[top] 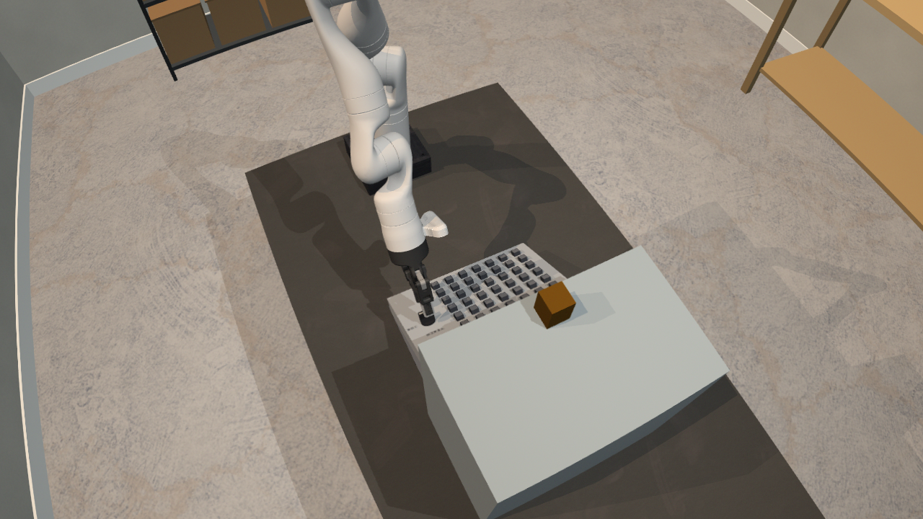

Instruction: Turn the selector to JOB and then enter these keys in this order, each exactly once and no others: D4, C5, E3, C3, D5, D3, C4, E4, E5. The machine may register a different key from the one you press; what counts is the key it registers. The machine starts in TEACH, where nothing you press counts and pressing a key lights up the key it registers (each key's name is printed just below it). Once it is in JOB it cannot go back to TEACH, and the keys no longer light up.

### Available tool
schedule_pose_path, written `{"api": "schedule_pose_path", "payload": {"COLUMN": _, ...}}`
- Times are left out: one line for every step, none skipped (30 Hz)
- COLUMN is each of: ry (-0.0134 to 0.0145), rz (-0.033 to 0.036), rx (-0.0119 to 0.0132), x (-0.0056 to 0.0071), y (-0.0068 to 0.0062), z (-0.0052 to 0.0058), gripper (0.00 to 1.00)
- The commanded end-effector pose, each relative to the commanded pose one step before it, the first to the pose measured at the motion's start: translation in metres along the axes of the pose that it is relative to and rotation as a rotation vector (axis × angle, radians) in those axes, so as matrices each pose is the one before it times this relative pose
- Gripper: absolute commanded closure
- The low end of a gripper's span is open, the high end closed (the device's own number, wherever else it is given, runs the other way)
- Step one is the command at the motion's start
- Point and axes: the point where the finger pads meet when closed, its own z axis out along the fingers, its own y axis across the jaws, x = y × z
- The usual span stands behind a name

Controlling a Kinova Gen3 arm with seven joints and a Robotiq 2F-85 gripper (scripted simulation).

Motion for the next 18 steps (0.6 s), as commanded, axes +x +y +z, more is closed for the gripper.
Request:
{"api": "schedule_pose_path", "payload": {"ry": -0.00536, "rz": 0.01015, "rx": -0.00196, "x": -0.00497, "y": 0.00024, "z": -0.01236, "gripper": 0.40}}
{"api": "schedule_pose_path", "payload": {"ry": 0.00001, "rz": -0.00001, "rx": 0.00008, "x": -0.00002, "y": -0.00001, "z": -0.00216, "gripper": 0.40}}
{"api": "schedule_pose_path", "payload": {"ry": 0.00002, "rz": -0.00003, "rx": 0.00007, "x": 0.00000, "y": -0.00002, "z": -0.00202, "gripper": 0.40}}
{"api": "schedule_pose_path", "payload": {"ry": 0.00000, "rz": 0.00000, "rx": 0.00006, "x": -0.00001, "y": -0.00001, "z": -0.00185, "gripper": 0.40}}
{"api": "schedule_pose_path", "payload": {"ry": 0.00001, "rz": -0.00001, "rx": 0.00006, "x": -0.00001, "y": -0.00001, "z": -0.00166, "gripper": 0.40}}
{"api": "schedule_pose_path", "payload": {"ry": 0.00002, "rz": -0.00002, "rx": 0.00005, "x": 0.00000, "y": -0.00002, "z": -0.00147, "gripper": 0.40}}
{"api": "schedule_pose_path", "payload": {"ry": 0.00000, "rz": 0.00001, "rx": 0.00004, "x": -0.00001, "y": 0.00000, "z": -0.00127, "gripper": 0.40}}
{"api": "schedule_pose_path", "payload": {"ry": 0.00000, "rz": 0.00000, "rx": 0.00003, "x": -0.00001, "y": 0.00000, "z": -0.00106, "gripper": 0.40}}
{"api": "schedule_pose_path", "payload": {"ry": 0.00001, "rz": -0.00001, "rx": 0.00003, "x": 0.00000, "y": -0.00001, "z": -0.00085, "gripper": 0.40}}
{"api": "schedule_pose_path", "payload": {"ry": 0.00001, "rz": -0.00001, "rx": 0.00002, "x": 0.00000, "y": -0.00001, "z": -0.00065, "gripper": 0.40}}
{"api": "schedule_pose_path", "payload": {"ry": 0.00000, "rz": 0.00000, "rx": 0.00000, "x": 0.00000, "y": 0.00000, "z": 0.00000, "gripper": 0.40}}
{"api": "schedule_pose_path", "payload": {"ry": 0.00000, "rz": 0.00000, "rx": 0.00000, "x": 0.00000, "y": 0.00000, "z": 0.00000, "gripper": 0.40}}
{"api": "schedule_pose_path", "payload": {"ry": 0.00001, "rz": -0.00001, "rx": 0.00002, "x": 0.00000, "y": -0.00001, "z": -0.00046, "gripper": 0.40}}
{"api": "schedule_pose_path", "payload": {"ry": 0.00000, "rz": -0.00001, "rx": 0.00001, "x": 0.00000, "y": 0.00000, "z": -0.00030, "gripper": 0.40}}
{"api": "schedule_pose_path", "payload": {"ry": 0.00000, "rz": 0.00000, "rx": 0.00001, "x": 0.00000, "y": 0.00000, "z": -0.00016, "gripper": 0.40}}
{"api": "schedule_pose_path", "payload": {"ry": 0.00000, "rz": 0.00000, "rx": 0.00000, "x": 0.00000, "y": 0.00000, "z": -0.00006, "gripper": 0.40}}
{"api": "schedule_pose_path", "payload": {"ry": 0.00000, "rz": 0.00000, "rx": 0.00000, "x": 0.00000, "y": 0.00000, "z": -0.00001, "gripper": 0.40}}
{"api": "schedule_pose_path", "payload": {"ry": 0.00000, "rz": 0.00000, "rx": 0.00000, "x": 0.00000, "y": 0.00000, "z": 0.00000, "gripper": 0.90}}
